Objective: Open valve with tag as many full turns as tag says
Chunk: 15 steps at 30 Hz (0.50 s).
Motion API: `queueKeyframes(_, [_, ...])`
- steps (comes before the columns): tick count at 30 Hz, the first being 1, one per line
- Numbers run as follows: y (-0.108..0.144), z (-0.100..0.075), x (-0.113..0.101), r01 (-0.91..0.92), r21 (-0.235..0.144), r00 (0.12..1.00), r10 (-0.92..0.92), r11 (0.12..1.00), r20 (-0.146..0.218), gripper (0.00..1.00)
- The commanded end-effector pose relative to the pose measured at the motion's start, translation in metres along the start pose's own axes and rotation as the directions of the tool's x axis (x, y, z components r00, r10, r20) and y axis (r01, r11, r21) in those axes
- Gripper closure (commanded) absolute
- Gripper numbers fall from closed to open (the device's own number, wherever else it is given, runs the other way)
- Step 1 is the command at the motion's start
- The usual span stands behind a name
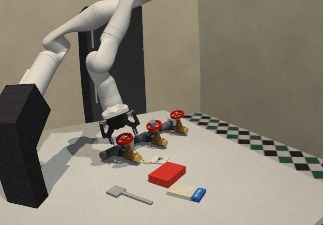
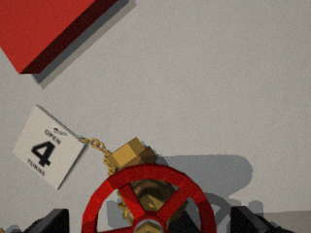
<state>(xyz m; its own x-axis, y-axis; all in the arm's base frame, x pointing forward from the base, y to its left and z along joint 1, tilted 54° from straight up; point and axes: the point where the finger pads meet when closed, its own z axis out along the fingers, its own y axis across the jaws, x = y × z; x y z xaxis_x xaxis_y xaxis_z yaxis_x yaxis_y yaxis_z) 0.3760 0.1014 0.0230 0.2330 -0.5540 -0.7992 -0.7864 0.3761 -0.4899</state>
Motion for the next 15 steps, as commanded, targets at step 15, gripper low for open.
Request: queueKeyframes(15, [-0.0009,0.0002,-0.0030,-0.065,0.003,0.998,0.065,0.998,0.005,0.00])
